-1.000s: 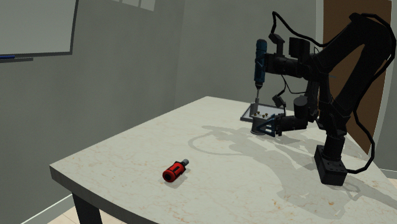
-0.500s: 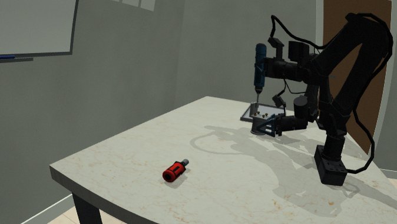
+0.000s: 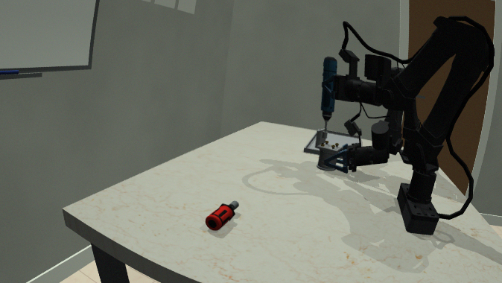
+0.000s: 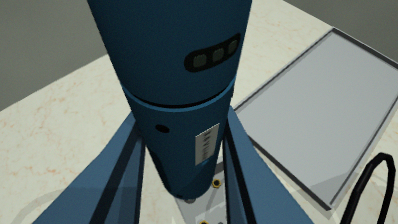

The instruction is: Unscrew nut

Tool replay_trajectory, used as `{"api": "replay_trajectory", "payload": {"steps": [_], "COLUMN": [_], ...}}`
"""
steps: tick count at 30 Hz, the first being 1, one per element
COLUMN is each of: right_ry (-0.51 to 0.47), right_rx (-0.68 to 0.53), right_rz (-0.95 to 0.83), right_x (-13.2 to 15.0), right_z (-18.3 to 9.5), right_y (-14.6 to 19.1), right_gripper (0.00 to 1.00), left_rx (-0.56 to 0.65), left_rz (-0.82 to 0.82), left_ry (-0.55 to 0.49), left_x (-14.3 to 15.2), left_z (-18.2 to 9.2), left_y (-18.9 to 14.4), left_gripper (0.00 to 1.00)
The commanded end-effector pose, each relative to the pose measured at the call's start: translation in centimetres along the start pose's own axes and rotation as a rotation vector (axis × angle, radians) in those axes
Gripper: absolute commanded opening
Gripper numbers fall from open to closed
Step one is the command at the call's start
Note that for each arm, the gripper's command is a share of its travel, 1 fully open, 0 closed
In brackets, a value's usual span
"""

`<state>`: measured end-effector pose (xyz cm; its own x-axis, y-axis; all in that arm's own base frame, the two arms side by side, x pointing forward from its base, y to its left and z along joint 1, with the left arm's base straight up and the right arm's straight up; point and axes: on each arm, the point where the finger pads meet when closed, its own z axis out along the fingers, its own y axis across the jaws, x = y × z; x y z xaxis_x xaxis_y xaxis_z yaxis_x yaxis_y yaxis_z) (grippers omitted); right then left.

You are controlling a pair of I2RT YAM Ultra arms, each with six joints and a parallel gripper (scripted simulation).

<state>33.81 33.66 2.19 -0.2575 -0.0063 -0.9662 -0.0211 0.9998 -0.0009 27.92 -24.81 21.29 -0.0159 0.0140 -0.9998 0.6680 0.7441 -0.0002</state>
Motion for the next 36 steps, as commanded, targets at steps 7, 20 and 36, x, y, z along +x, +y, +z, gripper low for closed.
{"api": "replay_trajectory", "payload": {"steps": [7,20,36], "right_ry": [-0.023,-0.023,-0.023], "right_rx": [-0.004,-0.004,-0.004], "right_rz": [0.04,0.04,0.04], "right_x": [-1.6,-1.6,-1.6], "right_z": [0.3,0.3,0.3], "right_y": [0.7,0.7,0.7], "right_gripper": [0.59,0.59,0.59], "left_rx": [-0.004,-0.005,-0.002], "left_rz": [-0.01,-0.011,-0.011], "left_ry": [-0.152,-0.16,-0.173], "left_x": [-4.5,-4.7,-4.1], "left_z": [0.2,0.1,0.0], "left_y": [0.3,0.3,0.2], "left_gripper": [0.42,0.42,0.42]}}
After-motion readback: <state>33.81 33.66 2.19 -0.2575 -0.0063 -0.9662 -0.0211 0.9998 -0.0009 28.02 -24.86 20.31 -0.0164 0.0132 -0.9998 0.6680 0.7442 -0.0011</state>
